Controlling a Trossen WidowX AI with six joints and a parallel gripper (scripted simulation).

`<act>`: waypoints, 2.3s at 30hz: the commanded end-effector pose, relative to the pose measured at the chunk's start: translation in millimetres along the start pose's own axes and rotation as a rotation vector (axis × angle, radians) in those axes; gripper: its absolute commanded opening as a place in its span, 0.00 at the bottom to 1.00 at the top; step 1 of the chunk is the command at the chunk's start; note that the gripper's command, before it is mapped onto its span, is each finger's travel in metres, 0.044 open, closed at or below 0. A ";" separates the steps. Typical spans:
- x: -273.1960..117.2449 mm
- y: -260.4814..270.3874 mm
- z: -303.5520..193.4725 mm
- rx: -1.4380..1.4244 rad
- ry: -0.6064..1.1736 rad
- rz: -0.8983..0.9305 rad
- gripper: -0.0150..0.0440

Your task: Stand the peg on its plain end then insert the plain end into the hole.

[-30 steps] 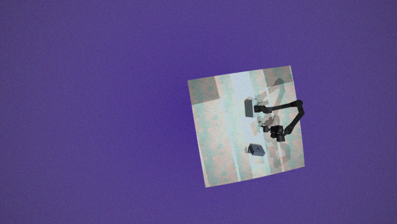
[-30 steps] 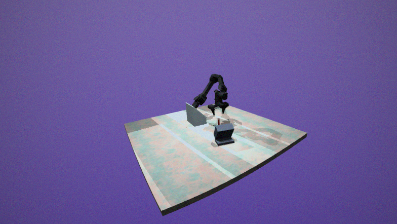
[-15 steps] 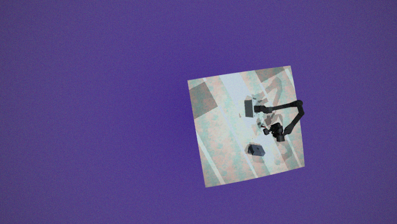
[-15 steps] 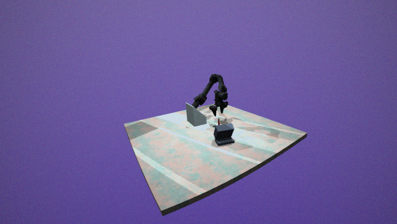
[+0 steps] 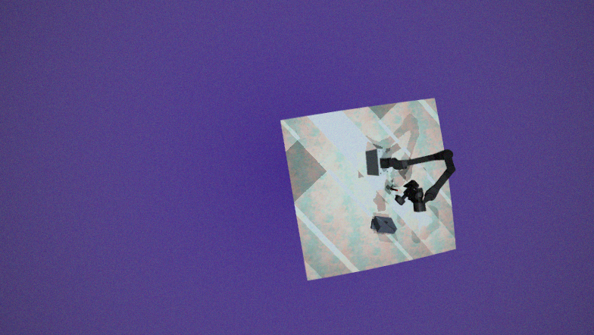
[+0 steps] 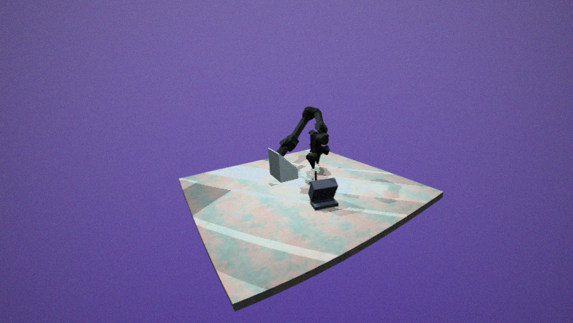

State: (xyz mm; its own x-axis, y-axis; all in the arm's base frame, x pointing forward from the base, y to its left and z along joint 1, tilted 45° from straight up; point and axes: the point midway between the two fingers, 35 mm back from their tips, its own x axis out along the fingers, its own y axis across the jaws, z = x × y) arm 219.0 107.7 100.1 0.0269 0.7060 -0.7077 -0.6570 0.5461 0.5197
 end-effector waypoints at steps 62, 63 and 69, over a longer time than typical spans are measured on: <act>10.2 0.3 0.3 -1.671 -0.004 -0.001 1.00; 10.3 0.3 0.3 -1.696 -0.004 -0.001 1.00; 11.3 0.3 0.3 -1.851 -0.004 -0.001 1.00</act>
State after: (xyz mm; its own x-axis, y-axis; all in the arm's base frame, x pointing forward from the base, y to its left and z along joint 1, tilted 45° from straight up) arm 219.2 115.6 92.7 0.0273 0.7076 -0.7061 -0.6052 -0.5505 -0.5751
